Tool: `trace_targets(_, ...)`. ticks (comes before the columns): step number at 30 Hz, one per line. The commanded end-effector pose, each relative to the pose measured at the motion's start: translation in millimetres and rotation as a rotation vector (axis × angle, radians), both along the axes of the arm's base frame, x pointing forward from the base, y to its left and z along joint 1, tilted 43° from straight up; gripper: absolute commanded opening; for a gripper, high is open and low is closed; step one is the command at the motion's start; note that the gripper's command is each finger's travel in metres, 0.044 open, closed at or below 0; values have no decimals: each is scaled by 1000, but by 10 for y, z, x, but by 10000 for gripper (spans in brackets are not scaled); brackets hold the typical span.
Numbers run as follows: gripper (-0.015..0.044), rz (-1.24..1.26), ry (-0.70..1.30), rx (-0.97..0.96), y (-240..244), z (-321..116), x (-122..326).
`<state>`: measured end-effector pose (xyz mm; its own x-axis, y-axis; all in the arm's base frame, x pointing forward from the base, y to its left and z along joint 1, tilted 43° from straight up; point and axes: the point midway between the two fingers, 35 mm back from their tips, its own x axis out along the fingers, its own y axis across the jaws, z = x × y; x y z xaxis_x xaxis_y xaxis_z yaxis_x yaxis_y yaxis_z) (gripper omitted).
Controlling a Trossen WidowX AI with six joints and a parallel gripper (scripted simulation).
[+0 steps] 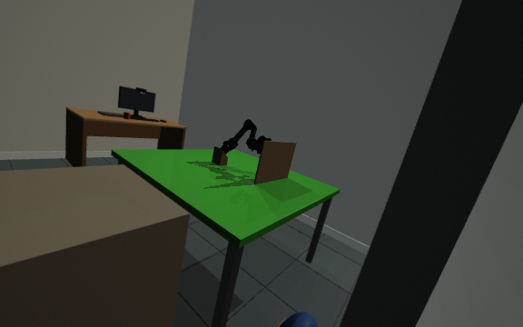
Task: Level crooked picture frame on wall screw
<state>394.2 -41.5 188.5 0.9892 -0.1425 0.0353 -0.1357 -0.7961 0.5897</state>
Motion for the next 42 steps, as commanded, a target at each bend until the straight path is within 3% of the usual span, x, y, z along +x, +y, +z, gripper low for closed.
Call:
trace_targets(1,260,3,-6,-5,4,22,15)
trace_targets(33,260,3,-6,-5,7,28,19)
trace_targets(42,200,3,-6,-5,7,28,19)
